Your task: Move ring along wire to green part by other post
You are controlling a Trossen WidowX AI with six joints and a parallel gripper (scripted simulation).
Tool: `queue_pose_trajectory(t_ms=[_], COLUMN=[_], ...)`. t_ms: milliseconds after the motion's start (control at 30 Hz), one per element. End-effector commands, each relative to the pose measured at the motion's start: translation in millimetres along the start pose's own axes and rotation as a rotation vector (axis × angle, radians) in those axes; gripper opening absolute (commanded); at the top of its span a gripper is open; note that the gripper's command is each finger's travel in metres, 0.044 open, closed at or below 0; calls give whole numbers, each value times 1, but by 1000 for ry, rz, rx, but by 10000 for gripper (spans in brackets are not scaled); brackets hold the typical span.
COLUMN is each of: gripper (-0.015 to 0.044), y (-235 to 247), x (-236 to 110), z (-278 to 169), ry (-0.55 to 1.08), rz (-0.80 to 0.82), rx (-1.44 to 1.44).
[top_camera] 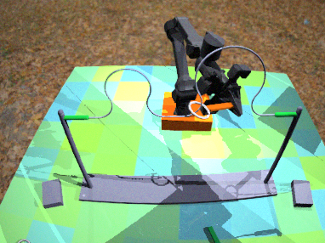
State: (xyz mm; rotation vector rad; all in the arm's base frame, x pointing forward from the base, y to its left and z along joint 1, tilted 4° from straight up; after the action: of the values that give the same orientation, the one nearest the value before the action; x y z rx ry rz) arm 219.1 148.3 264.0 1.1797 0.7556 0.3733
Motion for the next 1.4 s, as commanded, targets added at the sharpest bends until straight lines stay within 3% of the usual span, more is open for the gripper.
queue_pose_trajectory(t_ms=[0,1367], gripper=[-150,-150], y=[10,49], x=[-2,-13], z=[1,6], ry=[5,53], rz=[32,186], rx=[27,306])
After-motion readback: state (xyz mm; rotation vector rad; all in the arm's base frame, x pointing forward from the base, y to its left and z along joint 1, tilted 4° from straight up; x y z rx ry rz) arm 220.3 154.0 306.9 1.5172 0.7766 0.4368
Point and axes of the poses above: the point midway between the two fingers, 35 mm back from their tips, its own x axis out along the fingers, its own y axis across the jaws, z = x × y, the point moved 5 cm from there along -x, back along the fingers, and after that the axes turned 5 degrees about x, right-handed, at the moved point
